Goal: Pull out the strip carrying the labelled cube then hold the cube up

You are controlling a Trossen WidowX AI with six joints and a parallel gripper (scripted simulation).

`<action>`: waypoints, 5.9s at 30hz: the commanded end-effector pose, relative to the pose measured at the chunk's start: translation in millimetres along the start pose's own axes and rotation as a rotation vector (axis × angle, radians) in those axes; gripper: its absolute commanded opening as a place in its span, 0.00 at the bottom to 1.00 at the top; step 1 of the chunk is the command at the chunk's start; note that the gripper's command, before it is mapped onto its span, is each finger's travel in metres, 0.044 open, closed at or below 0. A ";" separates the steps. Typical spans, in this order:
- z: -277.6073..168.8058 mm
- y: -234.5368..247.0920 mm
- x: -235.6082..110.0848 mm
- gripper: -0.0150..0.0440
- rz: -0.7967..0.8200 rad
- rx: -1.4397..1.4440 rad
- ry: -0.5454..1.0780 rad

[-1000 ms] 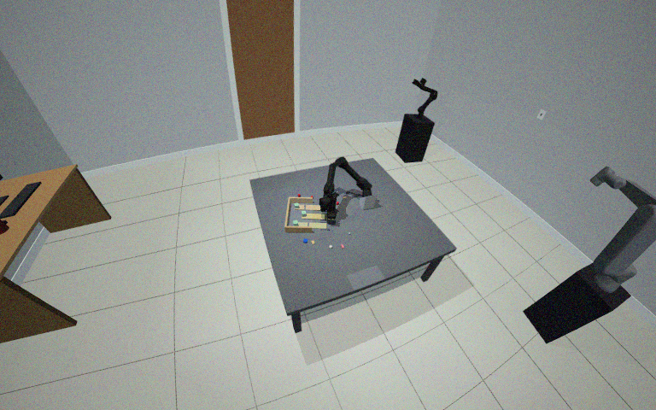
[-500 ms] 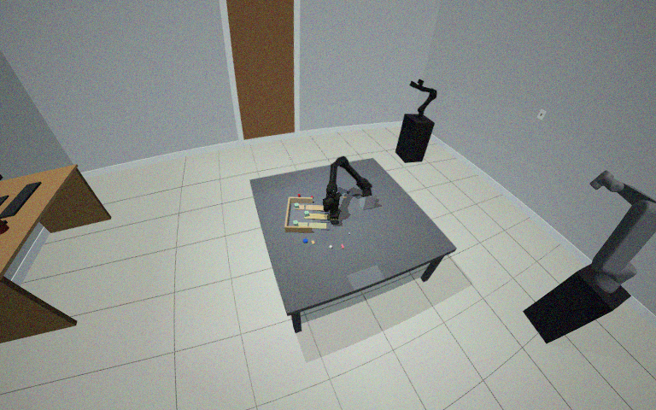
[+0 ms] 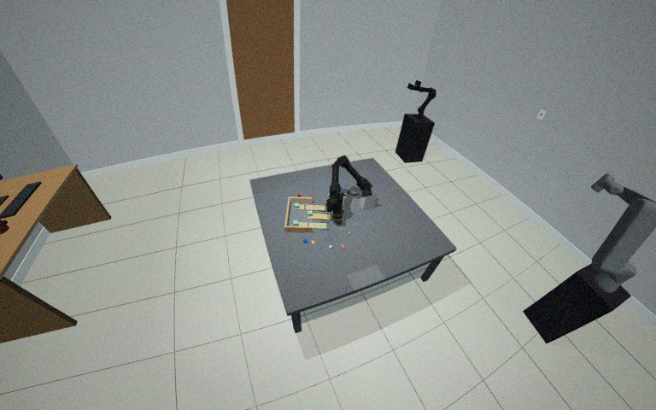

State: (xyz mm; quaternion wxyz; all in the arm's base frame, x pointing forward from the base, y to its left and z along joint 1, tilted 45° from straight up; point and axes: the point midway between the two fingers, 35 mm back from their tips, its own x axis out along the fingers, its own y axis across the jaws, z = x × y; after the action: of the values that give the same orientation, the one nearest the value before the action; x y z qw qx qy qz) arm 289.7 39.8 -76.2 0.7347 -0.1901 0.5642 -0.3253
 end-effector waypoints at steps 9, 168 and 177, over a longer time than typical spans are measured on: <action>-26.9 -2.9 5.2 0.25 -0.005 -0.004 0.029; 132.7 -14.3 -11.4 0.25 0.000 -0.159 0.025; 96.8 -25.9 -40.3 0.25 -0.001 -0.164 0.026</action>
State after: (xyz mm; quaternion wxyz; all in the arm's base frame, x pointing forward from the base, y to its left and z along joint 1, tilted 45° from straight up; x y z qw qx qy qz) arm 383.1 36.7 -8.5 0.7093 -0.2480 0.5973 -0.2805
